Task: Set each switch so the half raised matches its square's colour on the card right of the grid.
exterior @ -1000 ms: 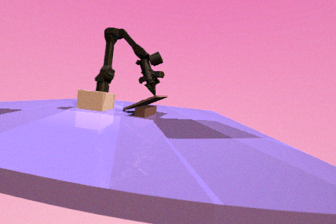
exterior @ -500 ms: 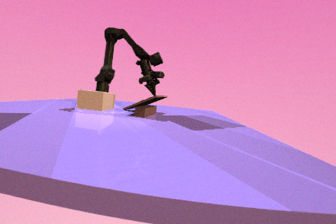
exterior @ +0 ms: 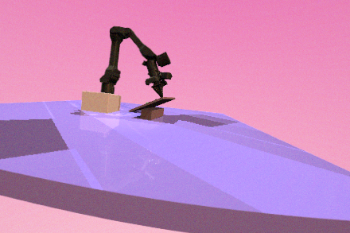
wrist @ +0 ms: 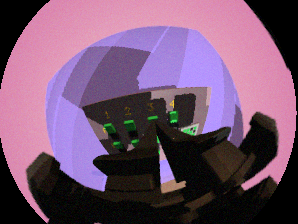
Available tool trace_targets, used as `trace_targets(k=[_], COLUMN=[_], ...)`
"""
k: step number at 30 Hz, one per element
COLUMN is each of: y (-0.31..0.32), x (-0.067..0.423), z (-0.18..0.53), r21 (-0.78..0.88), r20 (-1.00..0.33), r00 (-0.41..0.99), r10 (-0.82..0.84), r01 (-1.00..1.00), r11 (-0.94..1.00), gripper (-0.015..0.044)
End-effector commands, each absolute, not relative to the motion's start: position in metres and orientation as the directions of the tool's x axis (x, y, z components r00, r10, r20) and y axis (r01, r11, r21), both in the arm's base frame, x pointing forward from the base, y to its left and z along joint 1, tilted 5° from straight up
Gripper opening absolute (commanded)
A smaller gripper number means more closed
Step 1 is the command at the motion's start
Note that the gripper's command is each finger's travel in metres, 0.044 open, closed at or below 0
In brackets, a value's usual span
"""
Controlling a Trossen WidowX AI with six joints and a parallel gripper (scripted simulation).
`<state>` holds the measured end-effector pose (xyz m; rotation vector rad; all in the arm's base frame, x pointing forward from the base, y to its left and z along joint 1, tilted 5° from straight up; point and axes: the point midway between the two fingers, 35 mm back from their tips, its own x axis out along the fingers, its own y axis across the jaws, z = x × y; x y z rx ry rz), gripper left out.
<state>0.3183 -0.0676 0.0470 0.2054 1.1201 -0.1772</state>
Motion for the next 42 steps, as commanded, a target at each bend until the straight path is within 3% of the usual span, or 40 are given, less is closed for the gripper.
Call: trace_targets(k=[1,37,42], y=[-0.067,-0.067,-0.066], x=[0.318,0.321,0.301], z=[0.046,0.042,0.084], r21=[0.077,0.077,0.076], r20=[-0.904,-0.904,-0.897], r00=[0.425,0.425,0.44], r10=[-0.035,-0.035,-0.04], r01=[0.243,0.243,0.243], r11=[0.967,0.967,0.967], gripper=[0.0,0.0,0.0])
